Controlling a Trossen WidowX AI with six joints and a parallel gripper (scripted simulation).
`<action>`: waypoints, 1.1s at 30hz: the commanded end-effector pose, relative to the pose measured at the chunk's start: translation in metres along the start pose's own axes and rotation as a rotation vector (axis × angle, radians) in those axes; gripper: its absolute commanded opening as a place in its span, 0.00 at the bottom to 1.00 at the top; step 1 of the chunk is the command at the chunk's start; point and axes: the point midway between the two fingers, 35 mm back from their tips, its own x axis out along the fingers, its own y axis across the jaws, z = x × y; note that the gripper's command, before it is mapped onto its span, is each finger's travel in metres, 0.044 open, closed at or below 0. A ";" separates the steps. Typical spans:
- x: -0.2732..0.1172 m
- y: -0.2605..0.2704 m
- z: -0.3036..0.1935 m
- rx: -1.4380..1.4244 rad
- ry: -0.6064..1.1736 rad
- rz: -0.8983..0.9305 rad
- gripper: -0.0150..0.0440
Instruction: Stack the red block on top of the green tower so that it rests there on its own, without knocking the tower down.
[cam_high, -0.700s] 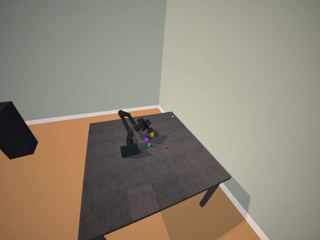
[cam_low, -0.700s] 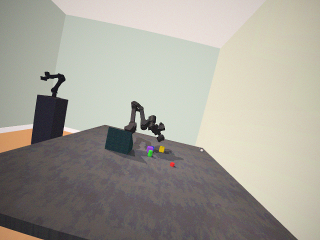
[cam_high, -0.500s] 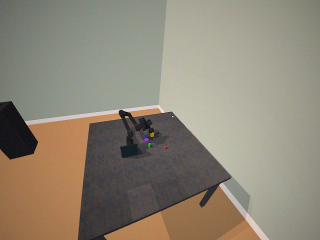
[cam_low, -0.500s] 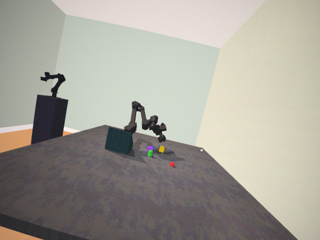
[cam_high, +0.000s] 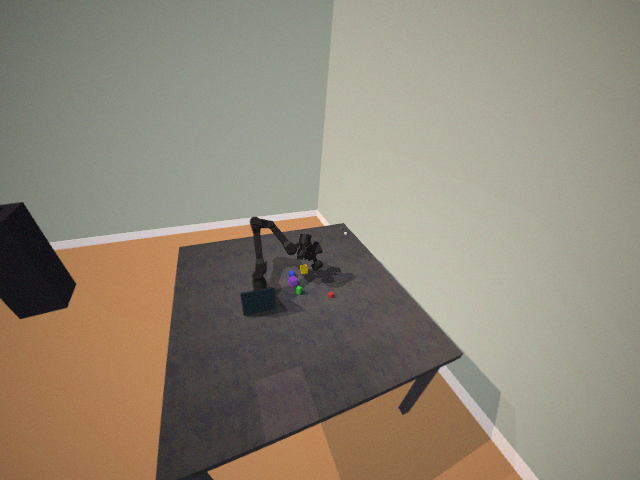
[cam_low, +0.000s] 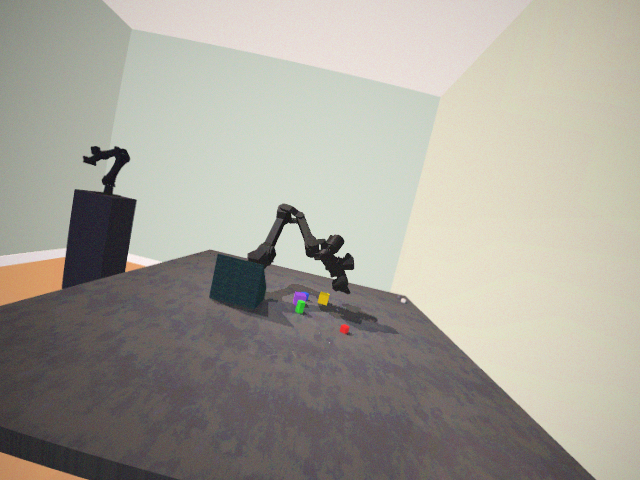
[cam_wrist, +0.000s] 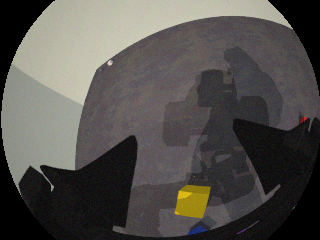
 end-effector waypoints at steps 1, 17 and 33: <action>0.007 -0.029 0.015 0.052 0.020 -0.097 1.00; 0.006 -0.123 0.049 0.246 0.150 -0.397 1.00; -0.025 -0.188 0.049 0.453 0.379 -0.597 1.00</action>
